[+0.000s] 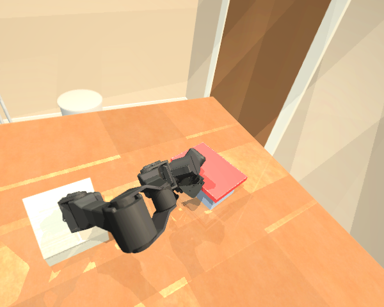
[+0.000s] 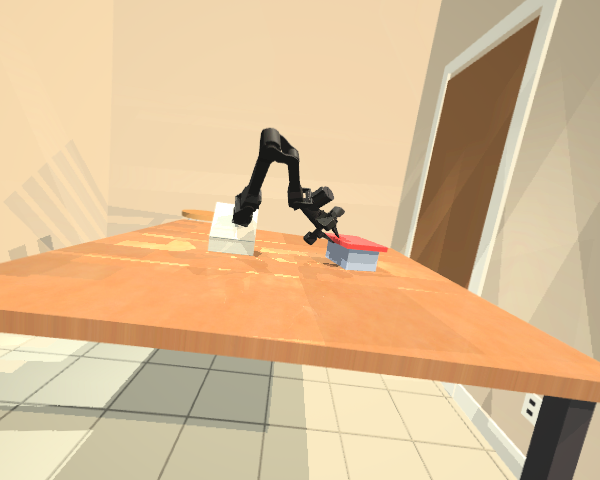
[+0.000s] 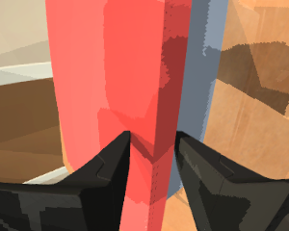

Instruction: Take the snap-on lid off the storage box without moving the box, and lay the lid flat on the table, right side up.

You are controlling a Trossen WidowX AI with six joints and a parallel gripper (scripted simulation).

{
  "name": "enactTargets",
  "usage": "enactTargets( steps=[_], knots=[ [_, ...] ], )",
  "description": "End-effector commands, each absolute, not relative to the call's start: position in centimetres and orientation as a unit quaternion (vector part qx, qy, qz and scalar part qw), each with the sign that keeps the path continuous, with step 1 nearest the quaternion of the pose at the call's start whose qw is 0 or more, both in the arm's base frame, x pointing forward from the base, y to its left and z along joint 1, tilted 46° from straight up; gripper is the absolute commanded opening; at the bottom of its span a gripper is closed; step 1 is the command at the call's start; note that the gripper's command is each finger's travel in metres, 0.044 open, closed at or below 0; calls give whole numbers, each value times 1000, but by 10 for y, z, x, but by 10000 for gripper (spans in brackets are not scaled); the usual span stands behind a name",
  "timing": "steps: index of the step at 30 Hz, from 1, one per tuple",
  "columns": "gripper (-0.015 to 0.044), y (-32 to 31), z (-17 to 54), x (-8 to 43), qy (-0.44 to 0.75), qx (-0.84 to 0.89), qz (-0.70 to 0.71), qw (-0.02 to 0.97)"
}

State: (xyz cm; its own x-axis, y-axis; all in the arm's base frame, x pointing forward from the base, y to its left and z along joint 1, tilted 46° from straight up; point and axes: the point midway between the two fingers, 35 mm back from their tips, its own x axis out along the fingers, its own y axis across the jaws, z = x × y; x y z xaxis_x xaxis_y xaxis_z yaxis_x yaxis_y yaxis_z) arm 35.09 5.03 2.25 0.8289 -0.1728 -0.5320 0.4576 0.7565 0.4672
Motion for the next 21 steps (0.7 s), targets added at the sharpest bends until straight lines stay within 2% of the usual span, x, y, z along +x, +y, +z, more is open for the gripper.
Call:
enactTargets(
  steps=[1,21],
  knots=[
    [0,52,24,351,234,303,-174,907],
    [0,54,27,350,234,304,-174,907]
  ],
)
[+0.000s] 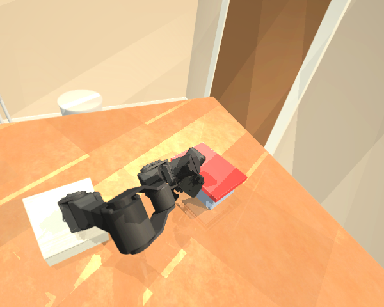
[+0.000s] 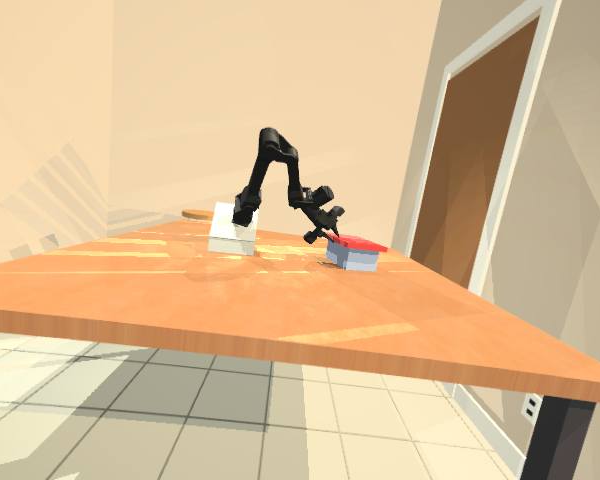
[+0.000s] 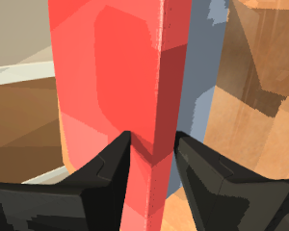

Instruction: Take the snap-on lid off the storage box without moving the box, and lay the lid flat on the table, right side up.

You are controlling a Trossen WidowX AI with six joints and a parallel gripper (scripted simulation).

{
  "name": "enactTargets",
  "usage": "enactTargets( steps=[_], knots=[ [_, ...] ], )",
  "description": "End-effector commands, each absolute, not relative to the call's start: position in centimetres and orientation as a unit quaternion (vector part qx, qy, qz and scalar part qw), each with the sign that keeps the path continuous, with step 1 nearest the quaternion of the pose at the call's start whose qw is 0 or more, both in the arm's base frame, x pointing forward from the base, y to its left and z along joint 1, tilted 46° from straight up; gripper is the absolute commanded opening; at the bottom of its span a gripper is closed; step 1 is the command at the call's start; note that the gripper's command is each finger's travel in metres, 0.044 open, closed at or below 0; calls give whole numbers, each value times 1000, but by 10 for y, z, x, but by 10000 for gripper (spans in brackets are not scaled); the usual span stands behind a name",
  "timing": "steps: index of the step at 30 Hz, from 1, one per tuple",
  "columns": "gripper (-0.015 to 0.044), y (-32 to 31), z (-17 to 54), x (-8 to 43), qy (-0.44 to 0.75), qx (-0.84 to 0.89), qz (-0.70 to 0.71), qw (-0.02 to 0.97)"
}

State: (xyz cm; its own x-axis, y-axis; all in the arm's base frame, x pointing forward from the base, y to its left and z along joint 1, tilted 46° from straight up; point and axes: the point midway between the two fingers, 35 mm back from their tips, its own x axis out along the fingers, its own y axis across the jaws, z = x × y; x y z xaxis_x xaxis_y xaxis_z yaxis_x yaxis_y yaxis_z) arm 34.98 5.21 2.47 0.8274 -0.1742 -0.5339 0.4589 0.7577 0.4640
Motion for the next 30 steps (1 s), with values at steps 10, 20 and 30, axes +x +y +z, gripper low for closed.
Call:
enactTargets(
  steps=[10,20,30],
  knots=[
    [0,56,28,349,234,304,-174,907],
    [0,57,29,348,234,304,-174,907],
    [0,59,30,348,234,304,-174,907]
  ],
)
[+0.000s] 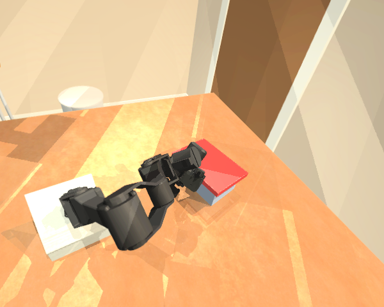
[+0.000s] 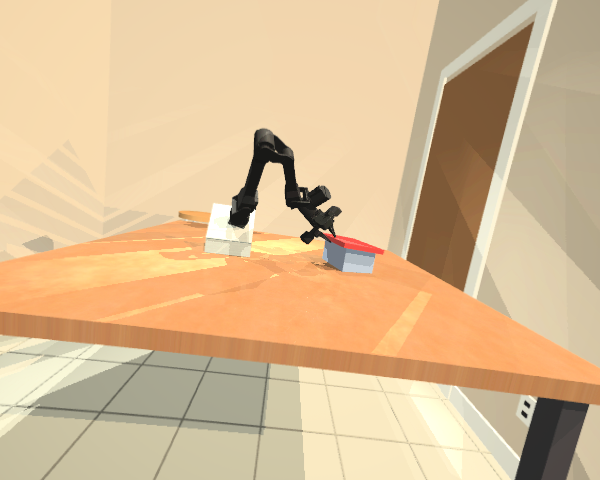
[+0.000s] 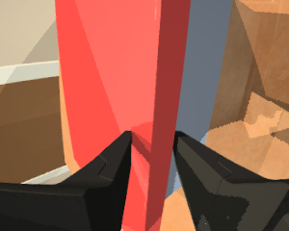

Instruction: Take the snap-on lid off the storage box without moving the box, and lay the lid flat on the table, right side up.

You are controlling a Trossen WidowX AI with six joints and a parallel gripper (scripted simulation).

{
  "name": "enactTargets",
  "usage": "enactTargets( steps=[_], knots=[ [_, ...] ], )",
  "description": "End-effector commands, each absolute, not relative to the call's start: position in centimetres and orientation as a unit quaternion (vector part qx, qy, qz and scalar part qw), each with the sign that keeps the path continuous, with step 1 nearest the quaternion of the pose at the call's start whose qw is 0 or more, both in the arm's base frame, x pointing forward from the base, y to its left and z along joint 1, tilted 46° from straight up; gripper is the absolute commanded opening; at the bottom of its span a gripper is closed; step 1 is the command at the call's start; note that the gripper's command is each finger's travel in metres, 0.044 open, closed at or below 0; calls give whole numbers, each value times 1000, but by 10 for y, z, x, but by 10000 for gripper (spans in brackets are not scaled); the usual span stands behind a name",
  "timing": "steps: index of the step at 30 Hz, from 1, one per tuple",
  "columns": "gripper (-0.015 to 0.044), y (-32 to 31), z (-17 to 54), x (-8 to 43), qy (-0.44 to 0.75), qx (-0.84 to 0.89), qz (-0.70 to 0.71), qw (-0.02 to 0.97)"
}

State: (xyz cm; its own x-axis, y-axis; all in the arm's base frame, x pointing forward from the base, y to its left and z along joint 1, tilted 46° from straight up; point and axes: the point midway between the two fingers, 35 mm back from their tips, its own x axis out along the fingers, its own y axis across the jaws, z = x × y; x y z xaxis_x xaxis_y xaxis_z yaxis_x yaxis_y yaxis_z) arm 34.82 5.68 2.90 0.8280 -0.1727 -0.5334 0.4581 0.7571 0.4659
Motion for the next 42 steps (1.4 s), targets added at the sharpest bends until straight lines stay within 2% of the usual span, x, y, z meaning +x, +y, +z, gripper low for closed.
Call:
enactTargets(
  steps=[1,42],
  knots=[
    [0,59,31,348,234,304,-174,907],
    [0,61,32,349,236,302,-173,907]
  ],
)
